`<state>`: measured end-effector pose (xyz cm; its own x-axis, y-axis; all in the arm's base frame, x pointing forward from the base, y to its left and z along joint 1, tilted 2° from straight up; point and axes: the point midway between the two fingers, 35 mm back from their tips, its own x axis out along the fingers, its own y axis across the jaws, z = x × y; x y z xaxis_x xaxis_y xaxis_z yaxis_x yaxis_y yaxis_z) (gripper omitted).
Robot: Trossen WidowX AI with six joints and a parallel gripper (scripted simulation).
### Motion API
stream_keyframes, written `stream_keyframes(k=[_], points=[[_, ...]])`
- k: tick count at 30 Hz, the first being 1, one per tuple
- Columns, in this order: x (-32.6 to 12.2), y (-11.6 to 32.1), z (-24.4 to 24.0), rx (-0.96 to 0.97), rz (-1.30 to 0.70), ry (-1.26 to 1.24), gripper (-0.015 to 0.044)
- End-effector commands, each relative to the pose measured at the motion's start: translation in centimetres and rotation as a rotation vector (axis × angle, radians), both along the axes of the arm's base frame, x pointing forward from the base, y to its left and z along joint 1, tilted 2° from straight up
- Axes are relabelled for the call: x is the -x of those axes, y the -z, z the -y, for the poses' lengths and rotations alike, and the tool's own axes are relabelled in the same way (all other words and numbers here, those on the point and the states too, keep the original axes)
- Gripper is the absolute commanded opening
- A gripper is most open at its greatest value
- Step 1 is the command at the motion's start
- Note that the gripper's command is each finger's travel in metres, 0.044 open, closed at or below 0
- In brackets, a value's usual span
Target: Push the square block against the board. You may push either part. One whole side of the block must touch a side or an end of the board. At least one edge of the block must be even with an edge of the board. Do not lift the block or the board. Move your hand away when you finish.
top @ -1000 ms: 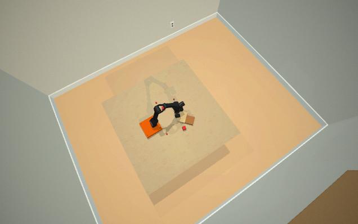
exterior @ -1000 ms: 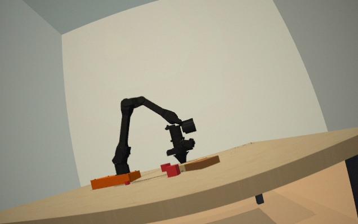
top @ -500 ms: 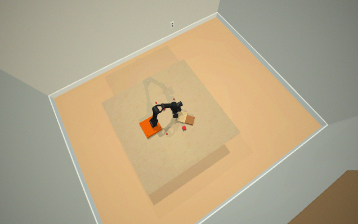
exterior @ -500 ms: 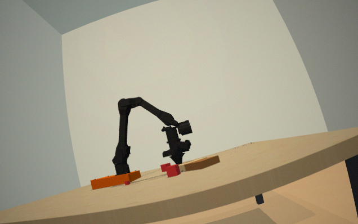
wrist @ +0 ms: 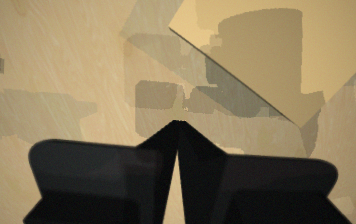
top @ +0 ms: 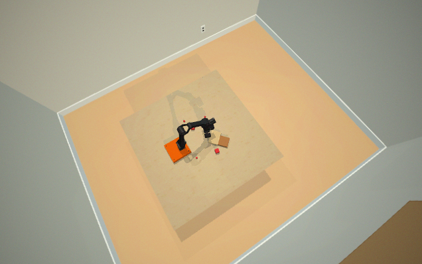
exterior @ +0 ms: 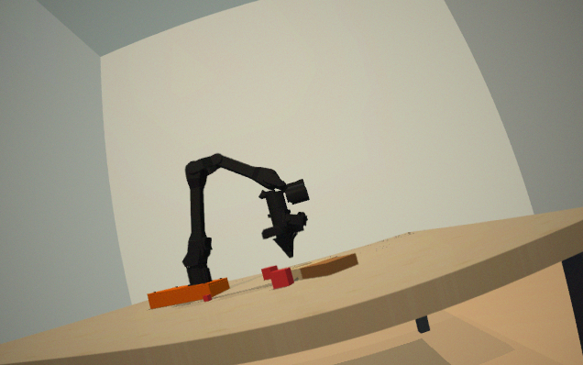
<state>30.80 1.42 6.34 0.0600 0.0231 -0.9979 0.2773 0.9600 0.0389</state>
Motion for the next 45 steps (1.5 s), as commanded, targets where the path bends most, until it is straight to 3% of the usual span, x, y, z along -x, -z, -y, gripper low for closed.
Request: stream_keyframes(k=[1,30,38,42,45], points=[[-0.3,0.0,1.8,0.008,0.004,-0.105,0.0000],[1.9,-0.1,15.9,0.074,0.005,-1.038,0.0000],[2.0,0.2,16.2,0.075,0.005,-1.060,0.0000],[1.7,5.1,16.1,0.075,0.005,-1.060,0.0000],[1.8,5.4,16.1,0.075,0.005,-1.060,0.0000]])
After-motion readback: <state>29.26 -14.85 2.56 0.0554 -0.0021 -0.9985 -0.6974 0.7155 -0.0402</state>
